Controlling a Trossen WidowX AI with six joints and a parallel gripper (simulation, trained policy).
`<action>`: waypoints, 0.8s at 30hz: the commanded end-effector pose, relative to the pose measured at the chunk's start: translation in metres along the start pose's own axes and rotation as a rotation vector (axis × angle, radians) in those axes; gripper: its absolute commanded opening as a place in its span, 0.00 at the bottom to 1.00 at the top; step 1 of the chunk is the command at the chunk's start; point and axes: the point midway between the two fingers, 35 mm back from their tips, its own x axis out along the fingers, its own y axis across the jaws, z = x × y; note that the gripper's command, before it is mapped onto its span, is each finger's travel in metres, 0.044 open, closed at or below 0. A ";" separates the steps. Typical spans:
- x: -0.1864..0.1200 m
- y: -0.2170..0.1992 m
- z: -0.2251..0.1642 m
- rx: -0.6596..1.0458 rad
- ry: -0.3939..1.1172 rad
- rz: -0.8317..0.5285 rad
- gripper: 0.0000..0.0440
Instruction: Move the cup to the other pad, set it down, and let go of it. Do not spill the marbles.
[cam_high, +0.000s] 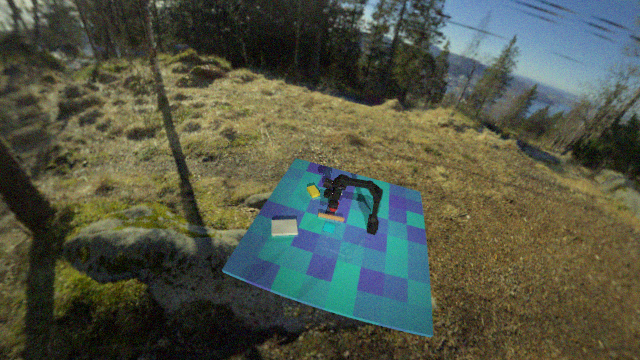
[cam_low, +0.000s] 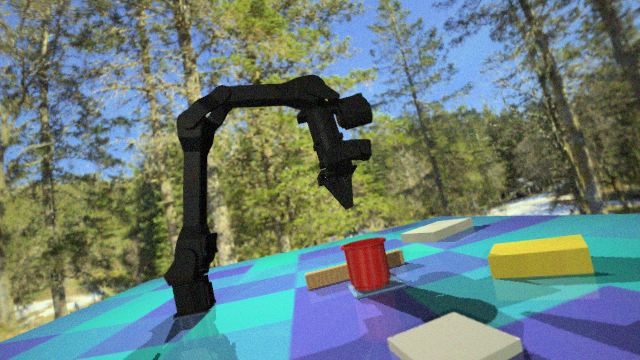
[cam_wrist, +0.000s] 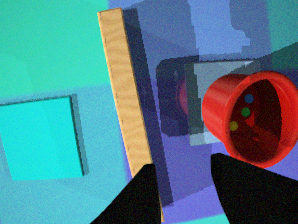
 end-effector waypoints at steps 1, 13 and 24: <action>0.004 -0.006 -0.001 -0.013 0.021 -0.007 0.26; 0.037 -0.027 -0.009 -0.066 0.098 -0.014 0.32; 0.074 -0.040 -0.018 -0.130 0.150 -0.001 0.37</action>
